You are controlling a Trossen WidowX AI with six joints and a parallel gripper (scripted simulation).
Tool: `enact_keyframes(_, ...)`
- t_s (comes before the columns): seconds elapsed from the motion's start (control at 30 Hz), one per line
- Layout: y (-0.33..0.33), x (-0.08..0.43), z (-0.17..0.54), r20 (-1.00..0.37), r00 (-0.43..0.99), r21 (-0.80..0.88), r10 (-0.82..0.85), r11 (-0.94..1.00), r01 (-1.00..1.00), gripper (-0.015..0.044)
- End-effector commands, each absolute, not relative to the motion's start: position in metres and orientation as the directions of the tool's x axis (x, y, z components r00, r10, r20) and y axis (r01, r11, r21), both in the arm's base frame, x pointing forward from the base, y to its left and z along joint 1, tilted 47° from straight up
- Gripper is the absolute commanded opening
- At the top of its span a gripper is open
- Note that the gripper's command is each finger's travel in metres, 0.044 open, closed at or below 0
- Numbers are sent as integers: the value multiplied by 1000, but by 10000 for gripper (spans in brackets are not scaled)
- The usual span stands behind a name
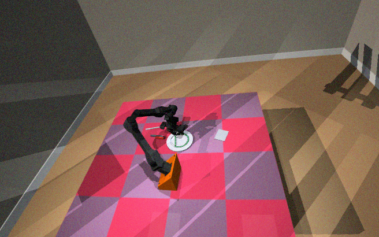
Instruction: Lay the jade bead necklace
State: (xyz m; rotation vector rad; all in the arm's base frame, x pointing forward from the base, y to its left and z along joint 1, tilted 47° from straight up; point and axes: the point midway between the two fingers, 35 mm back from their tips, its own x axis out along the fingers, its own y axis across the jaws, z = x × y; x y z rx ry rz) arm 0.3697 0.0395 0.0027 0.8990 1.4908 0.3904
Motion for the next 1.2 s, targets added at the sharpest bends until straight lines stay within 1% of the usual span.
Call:
enact_keyframes(0.0, 40, 372, 5, -681, 99, 717, 726, 632, 294, 0)
enact_keyframes(0.23, 46, 373, -1, -681, 99, 717, 726, 632, 294, 0)
enact_keyframes(0.8, 43, 371, 2, -683, 95, 714, 724, 635, 294, 440)
enact_keyframes(1.17, 40, 371, 5, -681, 99, 717, 726, 632, 294, 440)
